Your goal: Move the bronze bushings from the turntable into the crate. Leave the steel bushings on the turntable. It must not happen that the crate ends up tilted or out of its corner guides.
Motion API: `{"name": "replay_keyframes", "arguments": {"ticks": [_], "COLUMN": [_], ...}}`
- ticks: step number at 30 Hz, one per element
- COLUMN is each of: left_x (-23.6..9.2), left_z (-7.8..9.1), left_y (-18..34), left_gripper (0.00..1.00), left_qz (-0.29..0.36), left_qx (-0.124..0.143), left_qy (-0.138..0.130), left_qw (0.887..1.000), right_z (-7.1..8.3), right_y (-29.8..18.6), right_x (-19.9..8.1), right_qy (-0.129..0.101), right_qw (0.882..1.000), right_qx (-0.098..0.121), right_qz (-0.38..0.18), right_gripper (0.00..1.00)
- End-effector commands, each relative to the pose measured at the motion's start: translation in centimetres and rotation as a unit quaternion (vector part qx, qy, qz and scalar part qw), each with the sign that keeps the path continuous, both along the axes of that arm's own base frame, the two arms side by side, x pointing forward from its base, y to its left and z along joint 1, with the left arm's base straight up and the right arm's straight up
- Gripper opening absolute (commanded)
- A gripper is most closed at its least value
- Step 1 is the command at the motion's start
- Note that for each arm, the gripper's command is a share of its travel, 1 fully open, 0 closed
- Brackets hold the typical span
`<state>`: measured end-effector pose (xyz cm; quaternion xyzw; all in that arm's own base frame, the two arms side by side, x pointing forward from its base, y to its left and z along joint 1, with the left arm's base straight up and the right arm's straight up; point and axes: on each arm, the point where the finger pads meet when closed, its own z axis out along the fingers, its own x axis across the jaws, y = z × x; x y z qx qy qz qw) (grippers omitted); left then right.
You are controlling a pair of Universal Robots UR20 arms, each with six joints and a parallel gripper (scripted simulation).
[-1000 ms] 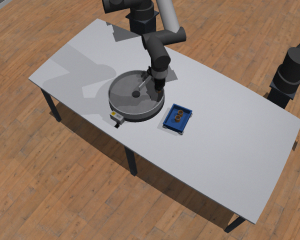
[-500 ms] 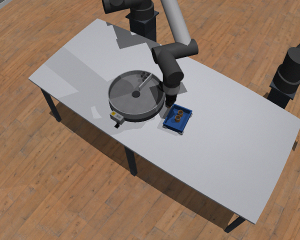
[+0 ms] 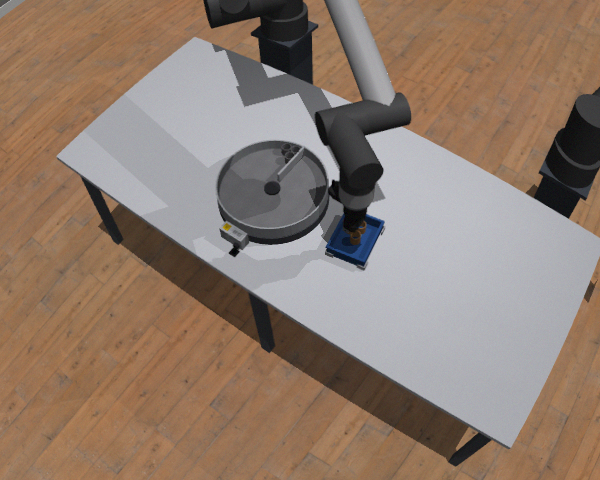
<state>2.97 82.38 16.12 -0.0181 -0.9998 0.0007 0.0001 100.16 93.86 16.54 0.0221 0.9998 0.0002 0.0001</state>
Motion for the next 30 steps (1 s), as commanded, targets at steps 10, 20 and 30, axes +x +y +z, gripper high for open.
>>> {"name": "replay_keyframes", "arguments": {"ticks": [10, 20, 30], "left_x": [0.01, 0.01, 0.01], "left_z": [0.07, 0.07, 0.07], "left_y": [0.06, 0.06, 0.06], "left_gripper": [1.0, 1.0, 1.0], "left_qz": [0.0, 0.0, 0.0], "left_qx": [0.001, 0.001, 0.001], "left_qy": [0.0, 0.0, 0.0], "left_qw": [1.0, 1.0, 1.0], "right_z": [0.15, 0.15, 0.15], "right_y": [1.06, 1.06, 1.06], "right_x": [0.63, 0.63, 0.63], "right_qy": [0.0, 0.0, 0.0], "right_qw": [1.0, 1.0, 1.0], "right_qx": [0.0, 0.0, 0.0], "right_qz": [0.0, 0.0, 0.0], "right_gripper": [0.0, 0.0, 0.0]}}
